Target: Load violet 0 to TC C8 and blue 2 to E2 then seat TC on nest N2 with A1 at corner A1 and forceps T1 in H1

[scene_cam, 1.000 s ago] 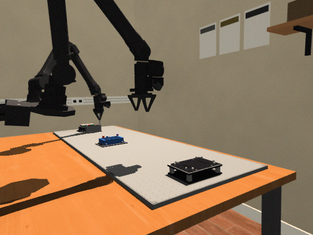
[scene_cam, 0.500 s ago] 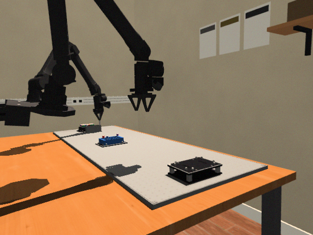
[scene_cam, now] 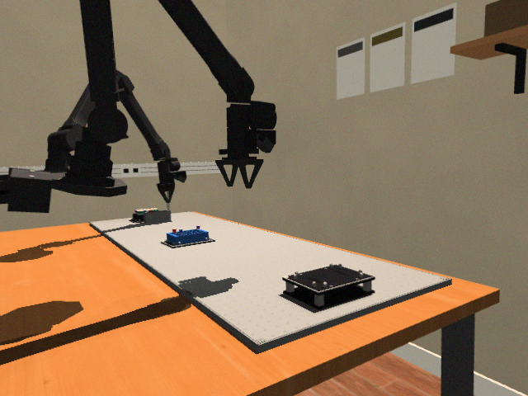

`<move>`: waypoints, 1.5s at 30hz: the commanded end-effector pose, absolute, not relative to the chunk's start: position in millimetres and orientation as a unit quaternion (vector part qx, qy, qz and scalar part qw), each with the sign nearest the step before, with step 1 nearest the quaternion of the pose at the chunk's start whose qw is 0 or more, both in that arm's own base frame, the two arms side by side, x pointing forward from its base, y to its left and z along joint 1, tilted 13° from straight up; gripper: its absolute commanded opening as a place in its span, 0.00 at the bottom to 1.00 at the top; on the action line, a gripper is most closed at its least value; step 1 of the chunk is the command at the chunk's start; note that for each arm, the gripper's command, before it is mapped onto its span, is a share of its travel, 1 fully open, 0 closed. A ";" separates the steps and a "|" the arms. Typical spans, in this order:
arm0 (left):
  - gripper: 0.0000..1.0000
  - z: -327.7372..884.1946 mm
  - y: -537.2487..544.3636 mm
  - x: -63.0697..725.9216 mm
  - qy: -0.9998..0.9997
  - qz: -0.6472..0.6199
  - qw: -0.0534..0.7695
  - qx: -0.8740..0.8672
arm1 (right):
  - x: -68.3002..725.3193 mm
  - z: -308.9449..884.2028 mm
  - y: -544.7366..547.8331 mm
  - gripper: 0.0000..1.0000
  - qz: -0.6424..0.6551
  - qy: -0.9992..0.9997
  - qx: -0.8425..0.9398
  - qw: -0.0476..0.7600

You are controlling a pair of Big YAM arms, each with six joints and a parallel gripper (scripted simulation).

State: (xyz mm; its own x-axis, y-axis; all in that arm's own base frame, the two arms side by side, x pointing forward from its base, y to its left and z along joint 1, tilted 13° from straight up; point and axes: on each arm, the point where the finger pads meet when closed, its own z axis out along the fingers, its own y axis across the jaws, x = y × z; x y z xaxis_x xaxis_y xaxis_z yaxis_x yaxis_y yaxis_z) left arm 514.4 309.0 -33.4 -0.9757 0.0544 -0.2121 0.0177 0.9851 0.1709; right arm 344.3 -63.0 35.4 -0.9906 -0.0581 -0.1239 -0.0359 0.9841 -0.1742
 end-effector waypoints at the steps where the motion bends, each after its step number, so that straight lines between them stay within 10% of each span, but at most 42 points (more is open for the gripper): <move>1: 0.20 -21.0 315.7 525.4 0.988 0.092 0.123 0.018 | 375.0 59.9 -67.8 1.00 -0.091 0.990 -0.011 0.104; 45: 0.24 31.7 300.6 515.0 0.988 0.090 0.122 0.018 | 375.0 59.9 -67.8 1.00 -0.091 0.990 -0.011 0.104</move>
State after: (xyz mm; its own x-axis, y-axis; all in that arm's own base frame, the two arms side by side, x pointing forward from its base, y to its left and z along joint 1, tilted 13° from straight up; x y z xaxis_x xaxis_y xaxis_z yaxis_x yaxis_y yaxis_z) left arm 511.4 304.8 16.7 -0.9718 0.0577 -0.2286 0.0159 0.9834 0.1805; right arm 344.3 -63.0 35.4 -0.9906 -0.0581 -0.1239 -0.0359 0.9841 -0.1742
